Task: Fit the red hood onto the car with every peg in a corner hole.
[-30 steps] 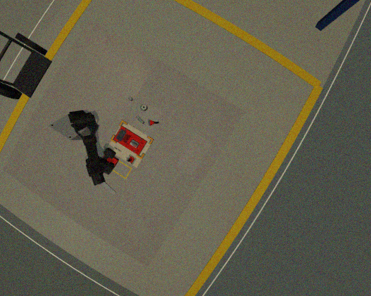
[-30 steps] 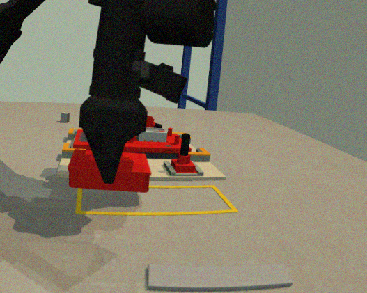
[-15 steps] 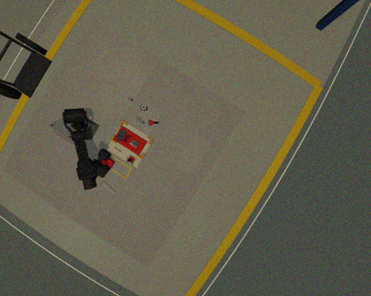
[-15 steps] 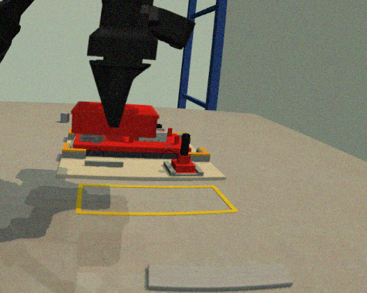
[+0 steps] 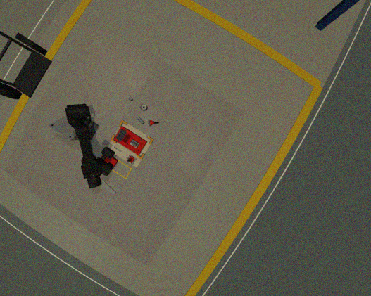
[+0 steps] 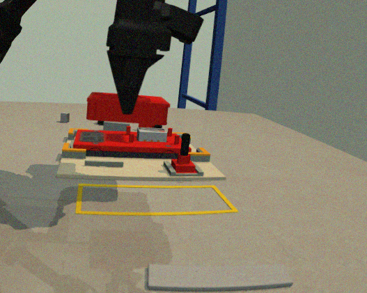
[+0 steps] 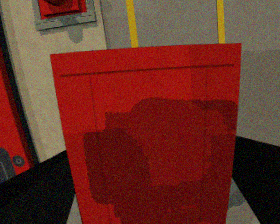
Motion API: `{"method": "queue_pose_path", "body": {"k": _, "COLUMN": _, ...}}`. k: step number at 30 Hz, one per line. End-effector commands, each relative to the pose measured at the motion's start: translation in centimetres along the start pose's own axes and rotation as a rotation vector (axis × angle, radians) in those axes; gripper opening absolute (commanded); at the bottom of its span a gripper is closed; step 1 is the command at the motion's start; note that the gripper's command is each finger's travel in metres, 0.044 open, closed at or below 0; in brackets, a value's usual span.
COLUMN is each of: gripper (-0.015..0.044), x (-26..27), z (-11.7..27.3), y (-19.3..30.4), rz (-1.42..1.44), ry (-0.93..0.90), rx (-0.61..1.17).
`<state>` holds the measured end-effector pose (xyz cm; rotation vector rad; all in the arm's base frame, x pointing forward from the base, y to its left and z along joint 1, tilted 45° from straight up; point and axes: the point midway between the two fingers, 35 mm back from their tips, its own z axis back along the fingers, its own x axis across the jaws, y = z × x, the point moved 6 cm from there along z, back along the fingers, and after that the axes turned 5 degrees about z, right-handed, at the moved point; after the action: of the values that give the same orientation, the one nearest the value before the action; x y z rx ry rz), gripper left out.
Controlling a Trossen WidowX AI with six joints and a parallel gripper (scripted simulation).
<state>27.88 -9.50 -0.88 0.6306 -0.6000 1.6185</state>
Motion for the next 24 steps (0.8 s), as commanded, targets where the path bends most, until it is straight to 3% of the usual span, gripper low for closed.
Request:
{"method": "queue_pose_path", "body": {"k": 1, "gripper": 0.0000, "x": 2.1, "z": 0.6, "y": -1.8, "rz": 0.012, "ry": 0.013, "rx": -0.014}}
{"method": "queue_pose_path", "body": {"k": 20, "gripper": 0.0000, "x": 15.7, "z": 0.7, "y": -7.2, "rz": 0.045, "ry": -0.009, "rx": -0.017}}
{"method": "queue_pose_path", "body": {"k": 24, "gripper": 0.0000, "x": 16.2, "z": 0.7, "y": -7.2, "rz": 0.047, "ry": -0.011, "rx": -0.016}}
